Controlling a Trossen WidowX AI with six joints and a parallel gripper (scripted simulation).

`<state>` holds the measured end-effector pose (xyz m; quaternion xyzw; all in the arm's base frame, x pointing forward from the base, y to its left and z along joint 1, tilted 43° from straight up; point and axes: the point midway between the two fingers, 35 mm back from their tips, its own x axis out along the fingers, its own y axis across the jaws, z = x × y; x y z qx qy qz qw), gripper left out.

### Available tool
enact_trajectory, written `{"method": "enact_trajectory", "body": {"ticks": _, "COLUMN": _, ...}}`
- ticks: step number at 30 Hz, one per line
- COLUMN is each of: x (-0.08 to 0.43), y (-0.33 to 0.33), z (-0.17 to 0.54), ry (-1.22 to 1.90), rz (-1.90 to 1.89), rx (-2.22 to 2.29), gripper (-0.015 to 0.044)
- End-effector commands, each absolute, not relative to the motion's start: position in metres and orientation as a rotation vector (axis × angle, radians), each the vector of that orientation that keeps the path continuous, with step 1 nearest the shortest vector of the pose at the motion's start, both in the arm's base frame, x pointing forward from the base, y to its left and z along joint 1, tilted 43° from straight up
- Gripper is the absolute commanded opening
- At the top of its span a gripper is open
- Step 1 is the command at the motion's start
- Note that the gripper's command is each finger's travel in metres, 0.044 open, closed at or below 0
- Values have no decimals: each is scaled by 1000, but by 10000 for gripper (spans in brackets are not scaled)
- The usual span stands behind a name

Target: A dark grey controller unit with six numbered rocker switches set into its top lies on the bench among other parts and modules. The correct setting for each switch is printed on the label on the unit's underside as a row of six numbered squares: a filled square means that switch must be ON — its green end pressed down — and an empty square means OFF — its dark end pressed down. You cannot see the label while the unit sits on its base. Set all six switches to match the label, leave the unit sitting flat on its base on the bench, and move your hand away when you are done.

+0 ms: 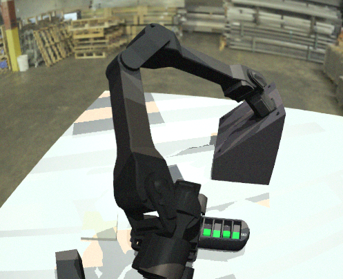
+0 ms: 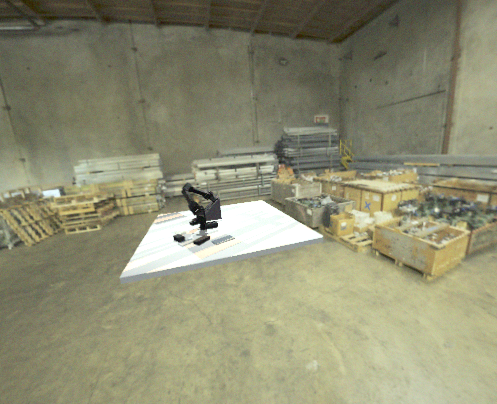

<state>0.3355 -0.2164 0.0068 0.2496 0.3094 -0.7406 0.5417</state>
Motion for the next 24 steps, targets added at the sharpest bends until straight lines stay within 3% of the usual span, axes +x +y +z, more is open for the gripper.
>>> {"method": "enact_trajectory", "body": {"ticks": 1, "x": 333, "y": -217, "z": 7, "ry": 738, "rz": -1759, "rx": 586, "gripper": 0}}
{"method": "enact_trajectory", "body": {"ticks": 24, "x": 318, "y": -217, "z": 6, "ry": 739, "rz": -1759, "rx": 585, "gripper": 0}}
